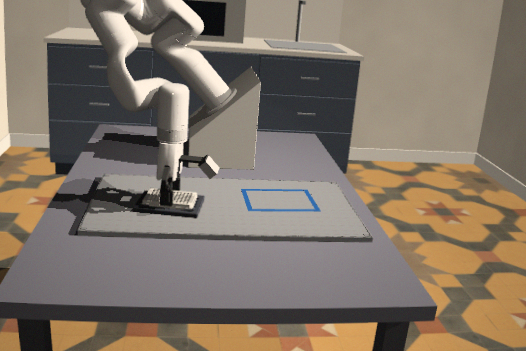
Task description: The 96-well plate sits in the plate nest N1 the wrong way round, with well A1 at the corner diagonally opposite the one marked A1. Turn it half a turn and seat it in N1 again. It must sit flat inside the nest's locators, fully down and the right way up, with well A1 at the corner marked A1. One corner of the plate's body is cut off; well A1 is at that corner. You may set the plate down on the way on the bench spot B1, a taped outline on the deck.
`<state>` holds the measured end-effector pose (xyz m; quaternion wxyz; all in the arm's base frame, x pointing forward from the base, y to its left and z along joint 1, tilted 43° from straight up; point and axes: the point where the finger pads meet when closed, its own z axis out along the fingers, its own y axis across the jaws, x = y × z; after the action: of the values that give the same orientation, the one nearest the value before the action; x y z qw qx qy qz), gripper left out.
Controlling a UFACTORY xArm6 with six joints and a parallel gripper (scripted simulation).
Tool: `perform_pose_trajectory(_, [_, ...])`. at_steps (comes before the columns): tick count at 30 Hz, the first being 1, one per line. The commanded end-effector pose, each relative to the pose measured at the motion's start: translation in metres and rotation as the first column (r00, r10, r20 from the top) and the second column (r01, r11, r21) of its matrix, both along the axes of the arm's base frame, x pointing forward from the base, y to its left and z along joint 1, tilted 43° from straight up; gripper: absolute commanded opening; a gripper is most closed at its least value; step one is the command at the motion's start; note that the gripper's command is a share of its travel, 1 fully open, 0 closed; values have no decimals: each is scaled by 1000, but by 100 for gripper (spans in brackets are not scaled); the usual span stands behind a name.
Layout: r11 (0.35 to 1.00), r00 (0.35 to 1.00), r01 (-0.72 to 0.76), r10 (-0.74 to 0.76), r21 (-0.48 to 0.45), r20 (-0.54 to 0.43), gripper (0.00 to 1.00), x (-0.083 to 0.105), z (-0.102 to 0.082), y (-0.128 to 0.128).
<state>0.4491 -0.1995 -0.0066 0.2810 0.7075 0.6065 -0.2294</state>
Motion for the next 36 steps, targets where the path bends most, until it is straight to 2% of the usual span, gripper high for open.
perform_pose_trajectory(1, [1000,1000,-2,2,0,3,100,1,1,1])
perform_pose_trajectory(7, [1000,1000,-2,2,0,3,100,1,1,1])
perform_pose_trajectory(8, [1000,1000,-2,2,0,3,0,1,1,1])
perform_pose_trajectory(36, [1000,1000,-1,1,0,2,0,1,1,1])
